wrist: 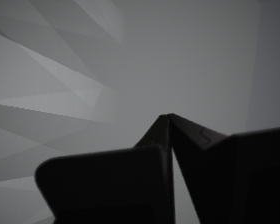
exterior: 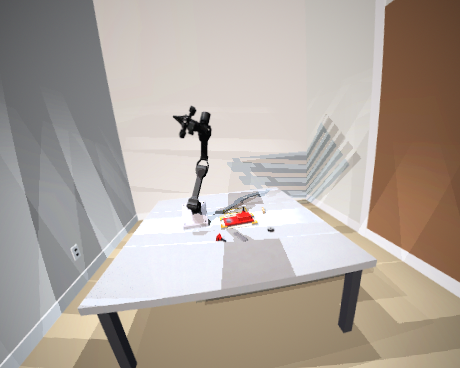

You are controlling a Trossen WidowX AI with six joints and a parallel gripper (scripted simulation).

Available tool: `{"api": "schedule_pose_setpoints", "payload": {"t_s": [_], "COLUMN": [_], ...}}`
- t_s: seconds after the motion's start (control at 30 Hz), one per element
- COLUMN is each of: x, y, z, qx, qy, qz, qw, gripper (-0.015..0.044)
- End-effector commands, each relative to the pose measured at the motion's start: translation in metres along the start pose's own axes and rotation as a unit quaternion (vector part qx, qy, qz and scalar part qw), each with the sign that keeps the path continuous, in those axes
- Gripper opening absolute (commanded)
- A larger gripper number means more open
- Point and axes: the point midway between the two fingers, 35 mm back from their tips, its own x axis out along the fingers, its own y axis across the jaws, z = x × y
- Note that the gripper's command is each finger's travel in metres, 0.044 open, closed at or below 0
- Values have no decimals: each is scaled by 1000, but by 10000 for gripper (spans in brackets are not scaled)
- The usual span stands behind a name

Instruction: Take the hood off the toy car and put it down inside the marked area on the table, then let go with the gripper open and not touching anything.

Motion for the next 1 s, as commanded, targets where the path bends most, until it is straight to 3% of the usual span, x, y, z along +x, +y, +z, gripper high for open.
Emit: {"api": "schedule_pose_setpoints", "payload": {"t_s": [0.0,0.3,0.53,0.97], "x": [0,48,78,95], "y": [0,17,48,97], "z": [1,63,128,246], "qx": [2,65,65,83], "qy": [-1,-78,-182,-312], "qz": [-1,33,73,163], "qw": [1000,994,978,932], "gripper": [26,262,440,440]}}
